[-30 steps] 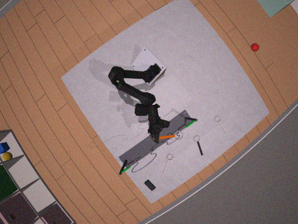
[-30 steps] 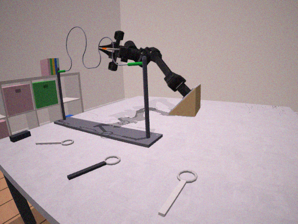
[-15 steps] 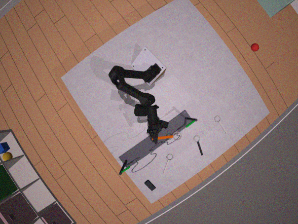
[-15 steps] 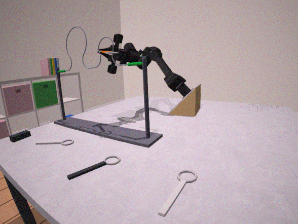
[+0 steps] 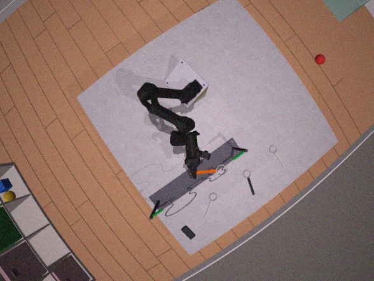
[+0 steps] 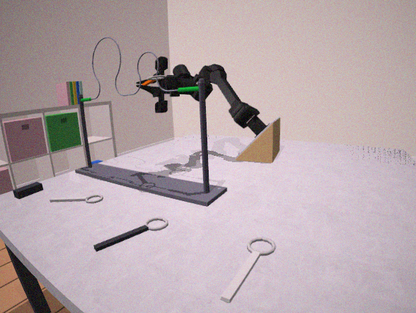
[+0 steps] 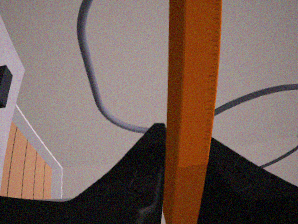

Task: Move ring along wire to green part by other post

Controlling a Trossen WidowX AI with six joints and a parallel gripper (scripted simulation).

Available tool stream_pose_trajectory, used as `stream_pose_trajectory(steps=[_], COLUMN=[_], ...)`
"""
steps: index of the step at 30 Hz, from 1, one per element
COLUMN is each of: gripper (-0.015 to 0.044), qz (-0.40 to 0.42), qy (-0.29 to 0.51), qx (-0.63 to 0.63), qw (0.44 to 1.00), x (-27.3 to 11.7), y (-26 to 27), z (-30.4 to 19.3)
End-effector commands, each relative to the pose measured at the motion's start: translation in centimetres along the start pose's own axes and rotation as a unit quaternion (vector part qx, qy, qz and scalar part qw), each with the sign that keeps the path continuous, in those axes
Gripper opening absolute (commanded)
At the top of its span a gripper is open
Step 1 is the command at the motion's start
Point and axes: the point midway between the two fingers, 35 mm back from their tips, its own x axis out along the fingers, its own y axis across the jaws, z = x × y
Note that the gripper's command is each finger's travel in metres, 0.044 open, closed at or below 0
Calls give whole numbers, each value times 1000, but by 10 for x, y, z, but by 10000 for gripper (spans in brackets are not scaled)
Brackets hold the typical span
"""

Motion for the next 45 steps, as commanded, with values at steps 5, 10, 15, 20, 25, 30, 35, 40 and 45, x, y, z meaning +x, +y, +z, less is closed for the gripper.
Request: stream_pose_trajectory(steps=[5,10,15,20,25,30,35,40,45], gripper=[-150,-150,-150,-150,-150,-150,-150,-150,-150], qz=[43,64,80,95,119,136,150,163,176], qy=[7,13,15,-6,-12,-7,-3,1,5], qx=[69,105,136,179,233,266,294,320,345], qw=[997,992,987,979,965,954,944,933,922], x=[-5,-8,-10,-7,-10,-15,-19,-23,-27], y=[27,39,48,62,78,88,96,103,109], z=[4,7,9,13,20,26,31,37,42])
